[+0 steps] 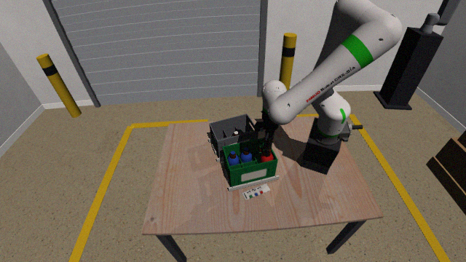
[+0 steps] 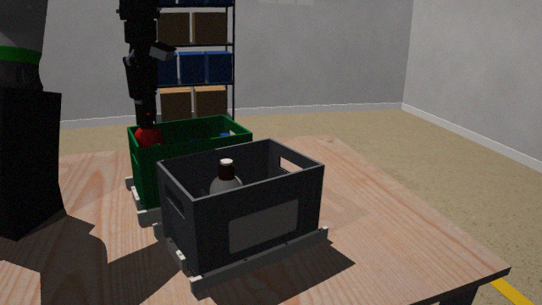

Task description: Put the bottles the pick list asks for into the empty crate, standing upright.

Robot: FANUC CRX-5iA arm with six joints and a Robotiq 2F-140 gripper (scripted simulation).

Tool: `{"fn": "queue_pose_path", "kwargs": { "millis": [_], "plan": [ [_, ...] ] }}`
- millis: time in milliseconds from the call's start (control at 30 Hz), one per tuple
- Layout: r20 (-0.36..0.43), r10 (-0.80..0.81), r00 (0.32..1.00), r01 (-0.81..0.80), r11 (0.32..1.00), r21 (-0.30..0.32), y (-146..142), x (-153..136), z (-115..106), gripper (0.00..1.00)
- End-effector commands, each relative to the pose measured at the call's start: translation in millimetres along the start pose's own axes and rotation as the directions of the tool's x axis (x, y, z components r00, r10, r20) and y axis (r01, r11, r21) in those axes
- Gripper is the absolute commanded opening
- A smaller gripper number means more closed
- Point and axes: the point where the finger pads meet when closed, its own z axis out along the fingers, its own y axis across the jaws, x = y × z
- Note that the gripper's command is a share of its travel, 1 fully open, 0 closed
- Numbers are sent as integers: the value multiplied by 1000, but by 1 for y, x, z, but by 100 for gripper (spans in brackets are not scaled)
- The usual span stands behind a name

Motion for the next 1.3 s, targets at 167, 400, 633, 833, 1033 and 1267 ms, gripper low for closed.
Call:
{"fn": "queue_pose_path", "kwargs": {
  "millis": [167,400,633,833,1033,1267],
  "plan": [
    [-1,0,1000,0,1000,0,0,1,6,10],
    [-1,0,1000,0,1000,0,0,1,12,10],
    [-1,0,1000,0,1000,0,0,1,19,10],
    [-1,0,1000,0,1000,0,0,1,23,10],
    [-1,0,1000,0,1000,0,0,1,27,10],
    [-1,0,1000,0,1000,0,0,1,30,10]
  ]
}}
